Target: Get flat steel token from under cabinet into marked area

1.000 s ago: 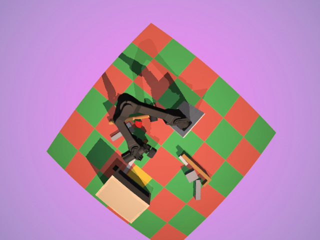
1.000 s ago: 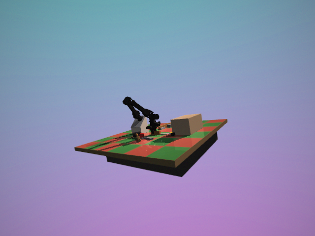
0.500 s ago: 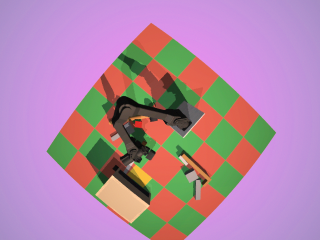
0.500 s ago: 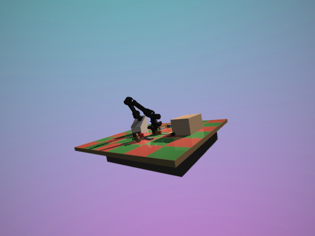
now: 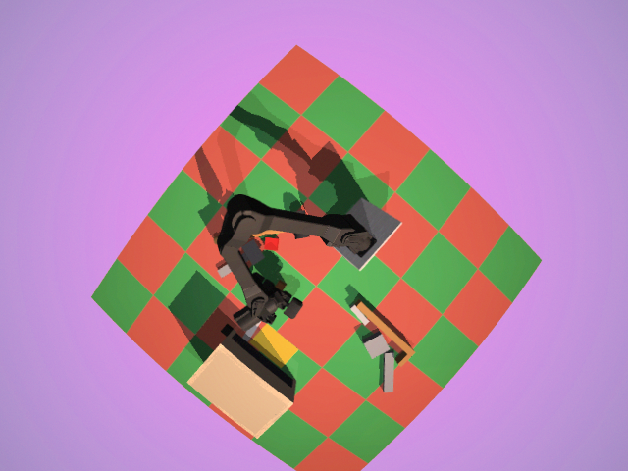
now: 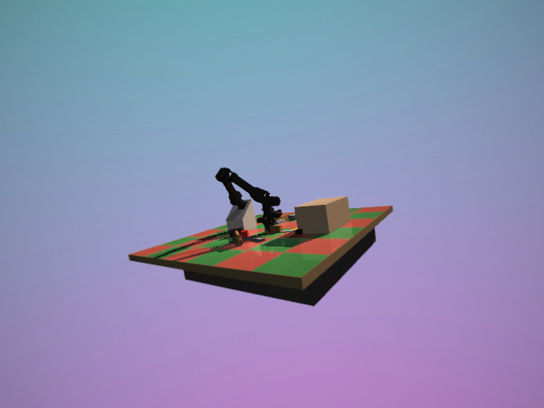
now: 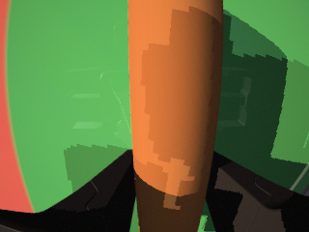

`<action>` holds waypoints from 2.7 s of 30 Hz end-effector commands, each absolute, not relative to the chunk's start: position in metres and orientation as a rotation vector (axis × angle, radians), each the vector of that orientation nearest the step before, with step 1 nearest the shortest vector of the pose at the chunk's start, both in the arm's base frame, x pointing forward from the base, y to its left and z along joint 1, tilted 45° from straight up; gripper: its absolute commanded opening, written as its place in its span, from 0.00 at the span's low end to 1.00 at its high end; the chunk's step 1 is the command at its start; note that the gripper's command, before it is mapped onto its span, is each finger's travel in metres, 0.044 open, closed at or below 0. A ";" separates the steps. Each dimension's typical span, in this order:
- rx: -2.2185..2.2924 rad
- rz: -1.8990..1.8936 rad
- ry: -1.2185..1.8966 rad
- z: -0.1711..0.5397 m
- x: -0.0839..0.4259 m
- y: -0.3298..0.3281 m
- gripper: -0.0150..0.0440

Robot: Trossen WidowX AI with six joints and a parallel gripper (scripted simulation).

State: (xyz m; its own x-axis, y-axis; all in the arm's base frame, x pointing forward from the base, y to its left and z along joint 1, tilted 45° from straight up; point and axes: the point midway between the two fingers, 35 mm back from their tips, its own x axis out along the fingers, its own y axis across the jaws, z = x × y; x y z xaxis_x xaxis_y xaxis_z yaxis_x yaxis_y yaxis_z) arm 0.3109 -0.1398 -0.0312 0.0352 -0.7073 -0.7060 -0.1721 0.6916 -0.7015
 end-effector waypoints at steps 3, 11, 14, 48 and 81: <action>-0.750 -0.484 1.497 -0.031 0.323 -0.139 0.25; -0.750 -0.484 1.497 -0.032 0.331 -0.137 0.25; -0.750 -0.484 1.497 -0.032 0.335 -0.137 0.25; -0.749 -0.484 1.494 -0.036 0.368 -0.131 0.25; -0.748 -0.485 1.492 -0.037 0.399 -0.126 0.25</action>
